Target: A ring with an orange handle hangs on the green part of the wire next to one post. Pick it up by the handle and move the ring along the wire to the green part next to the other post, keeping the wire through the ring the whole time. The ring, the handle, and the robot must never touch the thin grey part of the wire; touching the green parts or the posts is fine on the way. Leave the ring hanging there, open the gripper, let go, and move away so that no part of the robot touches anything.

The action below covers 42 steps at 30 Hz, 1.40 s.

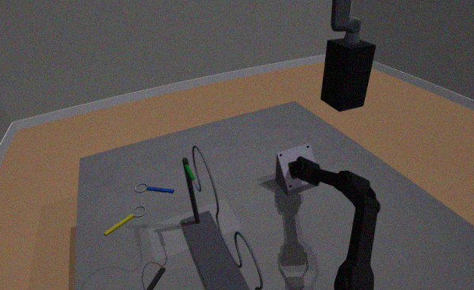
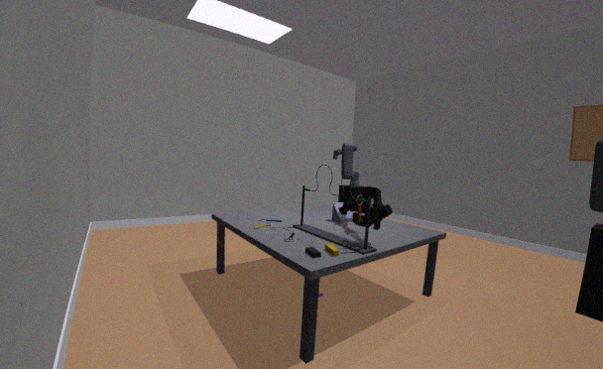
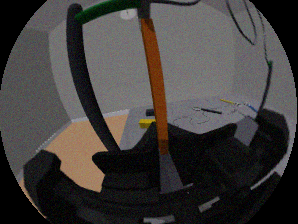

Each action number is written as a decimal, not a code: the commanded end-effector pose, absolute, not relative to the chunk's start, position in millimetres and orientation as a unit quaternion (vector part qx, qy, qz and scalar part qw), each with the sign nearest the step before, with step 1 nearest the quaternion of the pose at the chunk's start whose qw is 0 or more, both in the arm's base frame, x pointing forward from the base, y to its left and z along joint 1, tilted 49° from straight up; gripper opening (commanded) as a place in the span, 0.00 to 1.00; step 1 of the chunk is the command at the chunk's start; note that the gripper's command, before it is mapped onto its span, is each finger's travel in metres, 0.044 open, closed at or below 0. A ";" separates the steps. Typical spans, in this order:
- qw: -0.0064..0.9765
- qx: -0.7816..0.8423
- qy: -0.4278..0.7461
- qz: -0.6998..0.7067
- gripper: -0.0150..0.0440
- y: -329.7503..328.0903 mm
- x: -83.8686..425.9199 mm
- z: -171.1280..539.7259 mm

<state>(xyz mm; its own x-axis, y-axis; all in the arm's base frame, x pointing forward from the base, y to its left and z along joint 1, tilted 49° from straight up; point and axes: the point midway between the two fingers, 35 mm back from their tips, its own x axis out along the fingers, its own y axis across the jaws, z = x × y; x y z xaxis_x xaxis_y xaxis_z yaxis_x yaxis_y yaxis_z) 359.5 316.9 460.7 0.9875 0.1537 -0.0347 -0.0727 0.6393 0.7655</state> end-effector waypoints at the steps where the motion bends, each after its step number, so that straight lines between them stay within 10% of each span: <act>1: 0.900 0.421 0.078 0.077 0.00 311.0 350.2 459.7; 42: 0.942 0.224 0.234 0.092 0.00 237.9 318.3 409.7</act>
<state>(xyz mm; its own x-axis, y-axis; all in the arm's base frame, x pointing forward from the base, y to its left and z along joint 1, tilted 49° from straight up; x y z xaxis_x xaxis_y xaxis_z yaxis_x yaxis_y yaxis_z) 317.6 248.2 414.7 0.8683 0.3120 -0.3856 -0.0729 0.8493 0.5228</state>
